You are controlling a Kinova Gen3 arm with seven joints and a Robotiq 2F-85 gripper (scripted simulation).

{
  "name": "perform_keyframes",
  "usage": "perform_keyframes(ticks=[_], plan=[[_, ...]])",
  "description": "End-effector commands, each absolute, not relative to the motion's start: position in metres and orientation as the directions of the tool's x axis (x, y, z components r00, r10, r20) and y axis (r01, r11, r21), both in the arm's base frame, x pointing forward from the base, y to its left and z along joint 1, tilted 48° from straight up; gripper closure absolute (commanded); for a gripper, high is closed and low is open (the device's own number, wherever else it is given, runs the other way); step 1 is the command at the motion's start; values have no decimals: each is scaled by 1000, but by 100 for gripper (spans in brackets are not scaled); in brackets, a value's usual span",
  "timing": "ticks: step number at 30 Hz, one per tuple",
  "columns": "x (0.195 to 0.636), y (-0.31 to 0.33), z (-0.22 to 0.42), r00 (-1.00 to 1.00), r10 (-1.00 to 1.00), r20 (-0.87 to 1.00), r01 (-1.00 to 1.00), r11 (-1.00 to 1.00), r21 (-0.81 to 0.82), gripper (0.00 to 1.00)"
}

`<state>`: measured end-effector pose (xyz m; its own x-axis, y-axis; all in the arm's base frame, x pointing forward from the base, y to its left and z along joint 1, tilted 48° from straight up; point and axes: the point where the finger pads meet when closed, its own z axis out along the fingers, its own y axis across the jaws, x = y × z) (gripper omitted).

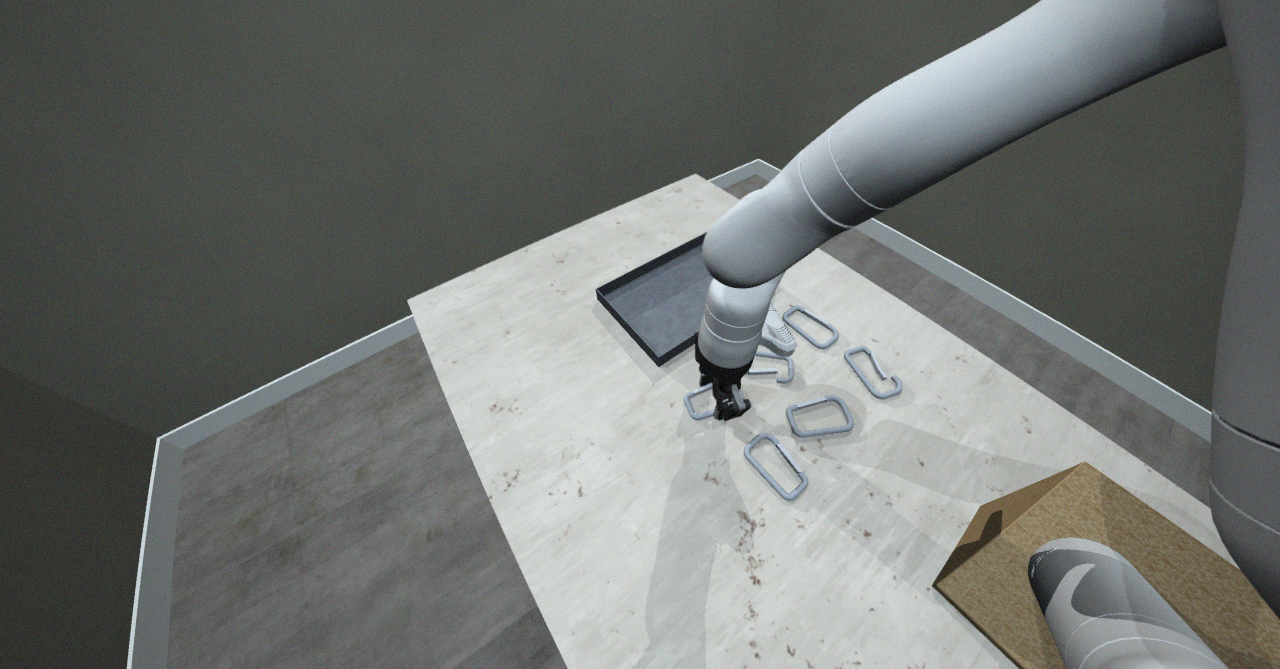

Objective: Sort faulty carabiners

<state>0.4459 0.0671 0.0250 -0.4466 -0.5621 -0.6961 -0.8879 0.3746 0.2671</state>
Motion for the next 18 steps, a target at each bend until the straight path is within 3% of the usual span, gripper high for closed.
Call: perform_keyframes(ticks=[1,18], plan=[[446,67,25,-447,-562,-696,-888,376,266,41],[447,66,25,-447,-562,-696,-887,377,265,43]])
